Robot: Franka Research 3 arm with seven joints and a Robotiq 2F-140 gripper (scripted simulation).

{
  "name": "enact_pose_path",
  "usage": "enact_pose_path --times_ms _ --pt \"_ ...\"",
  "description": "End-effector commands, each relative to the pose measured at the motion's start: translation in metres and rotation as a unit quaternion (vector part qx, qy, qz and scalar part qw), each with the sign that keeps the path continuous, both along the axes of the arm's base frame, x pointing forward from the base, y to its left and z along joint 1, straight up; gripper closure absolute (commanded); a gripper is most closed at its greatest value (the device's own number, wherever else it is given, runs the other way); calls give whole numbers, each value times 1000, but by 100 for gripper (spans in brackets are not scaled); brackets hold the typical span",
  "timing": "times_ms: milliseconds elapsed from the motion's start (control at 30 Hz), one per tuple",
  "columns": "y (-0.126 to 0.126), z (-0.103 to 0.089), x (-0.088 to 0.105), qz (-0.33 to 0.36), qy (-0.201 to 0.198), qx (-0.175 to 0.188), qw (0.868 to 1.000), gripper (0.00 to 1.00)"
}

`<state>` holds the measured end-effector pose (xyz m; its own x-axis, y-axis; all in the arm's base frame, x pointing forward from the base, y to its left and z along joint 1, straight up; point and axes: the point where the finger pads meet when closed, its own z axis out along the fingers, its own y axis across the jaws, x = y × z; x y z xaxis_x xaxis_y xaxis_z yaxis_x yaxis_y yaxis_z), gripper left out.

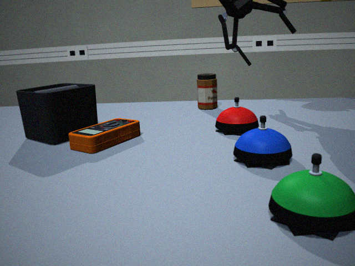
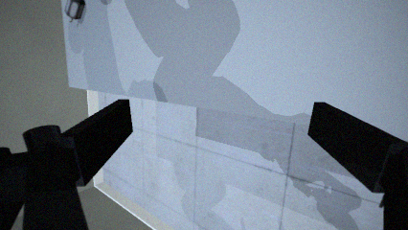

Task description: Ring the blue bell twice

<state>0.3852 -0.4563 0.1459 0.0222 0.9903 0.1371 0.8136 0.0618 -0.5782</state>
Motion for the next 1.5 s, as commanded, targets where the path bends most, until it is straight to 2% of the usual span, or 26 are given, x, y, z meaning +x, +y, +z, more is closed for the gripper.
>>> enact_pose_path --times_ms 0,533,567,800,933,1033,1100,1467 --pt "0 0 0 0 0 0 1000 0" --pt "0 0 0 0 0 0 1000 0" --pt "0 0 0 0 0 0 1000 90" --pt "13 1 3 3 -9 -1 1000 90" --pt "38 2 7 8 -25 -3 1000 90" --pt "71 3 11 14 -46 -5 999 90" --pt "71 3 11 14 -46 -5 999 90" --pt "247 8 27 47 -155 -17 987 90"
